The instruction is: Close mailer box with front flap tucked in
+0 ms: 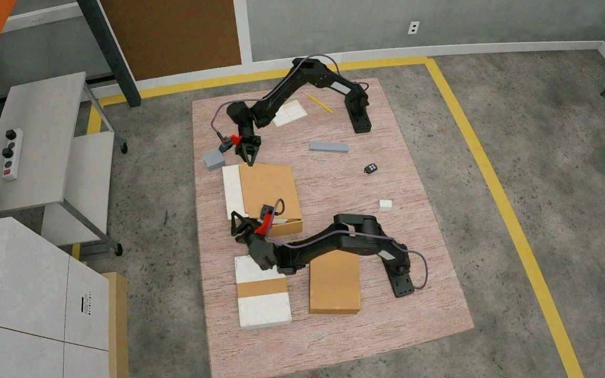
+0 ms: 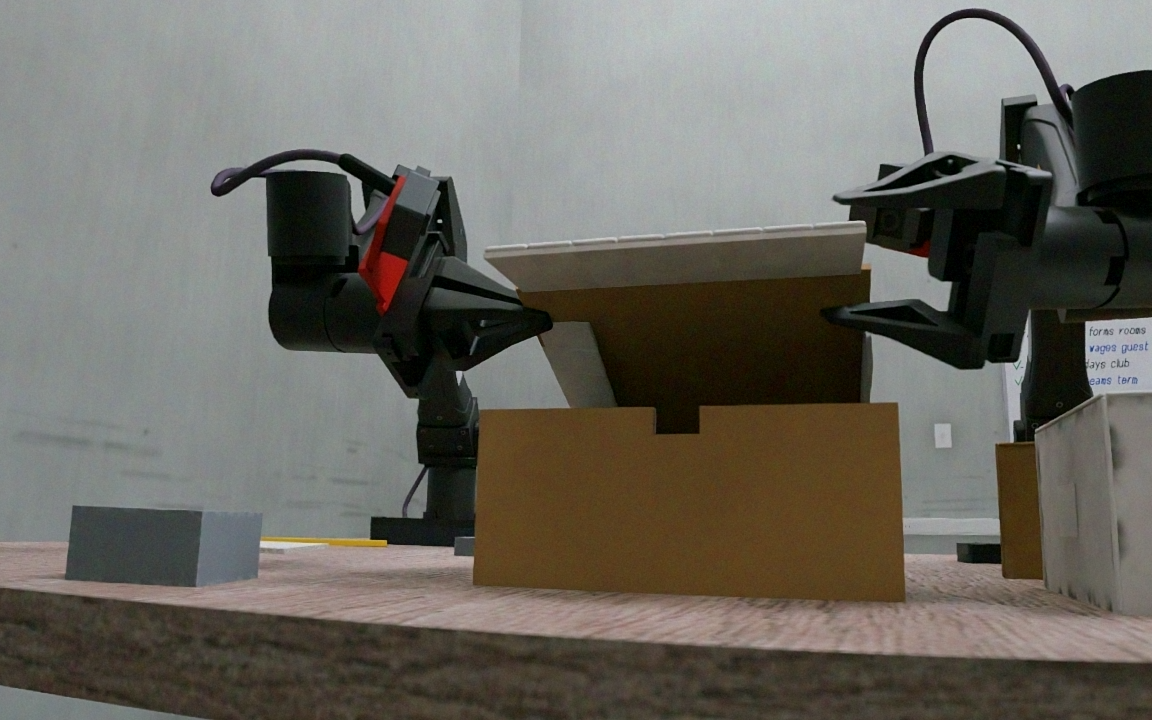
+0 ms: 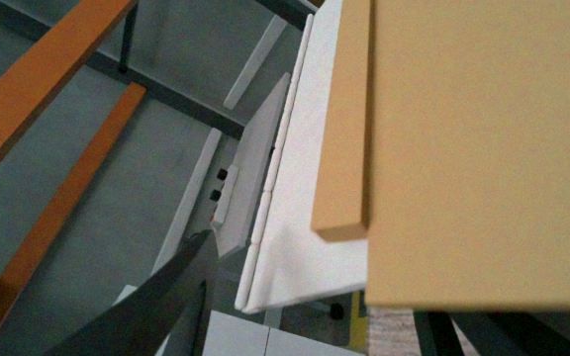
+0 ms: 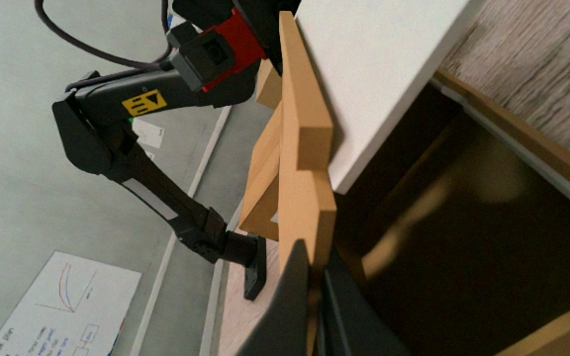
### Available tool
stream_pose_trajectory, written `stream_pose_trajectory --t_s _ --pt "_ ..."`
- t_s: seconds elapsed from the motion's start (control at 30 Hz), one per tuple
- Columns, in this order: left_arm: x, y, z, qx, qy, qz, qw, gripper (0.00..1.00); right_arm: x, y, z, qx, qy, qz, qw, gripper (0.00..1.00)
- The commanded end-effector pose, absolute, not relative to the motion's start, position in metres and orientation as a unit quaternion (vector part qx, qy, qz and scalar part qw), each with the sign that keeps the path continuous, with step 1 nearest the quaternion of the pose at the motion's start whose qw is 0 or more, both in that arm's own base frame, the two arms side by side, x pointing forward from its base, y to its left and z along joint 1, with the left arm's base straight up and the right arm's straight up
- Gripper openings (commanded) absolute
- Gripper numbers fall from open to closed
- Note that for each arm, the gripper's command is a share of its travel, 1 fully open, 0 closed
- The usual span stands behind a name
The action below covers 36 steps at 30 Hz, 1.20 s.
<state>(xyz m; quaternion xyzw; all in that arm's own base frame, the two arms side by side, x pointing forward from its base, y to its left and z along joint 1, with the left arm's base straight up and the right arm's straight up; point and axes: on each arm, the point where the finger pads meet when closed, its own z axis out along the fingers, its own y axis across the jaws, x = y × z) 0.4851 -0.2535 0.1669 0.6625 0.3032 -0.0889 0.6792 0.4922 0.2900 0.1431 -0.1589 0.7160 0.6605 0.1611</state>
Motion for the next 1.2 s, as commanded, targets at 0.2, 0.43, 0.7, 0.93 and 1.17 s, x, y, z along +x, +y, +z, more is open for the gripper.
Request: stream_pose_trajectory --t_s 0.2,0.43,0.7,0.93,1.17 --pt "0.498 -0.255 0.179 0.655 0.302 -0.072 0.688 0.65 0.496 0.294 0.158 -0.178 0.709 0.658 0.181 0.01" --pt "0.494 -0.259 0.180 0.658 0.297 -0.078 0.688 0.65 0.496 0.294 0.158 -0.178 0.709 0.658 0.181 0.01" --pt "0.488 -0.257 0.182 0.658 0.292 -0.078 0.689 0.65 0.496 0.294 0.158 -0.178 0.709 0.658 0.181 0.01" --pt "0.489 -0.257 0.165 0.658 0.304 -0.083 0.684 0.65 0.496 0.294 0.158 -0.178 0.709 0.658 0.181 0.01" --pt "0.480 -0.262 0.176 0.659 0.296 -0.084 0.686 0.65 0.496 0.294 0.158 -0.178 0.709 0.658 0.181 0.01"
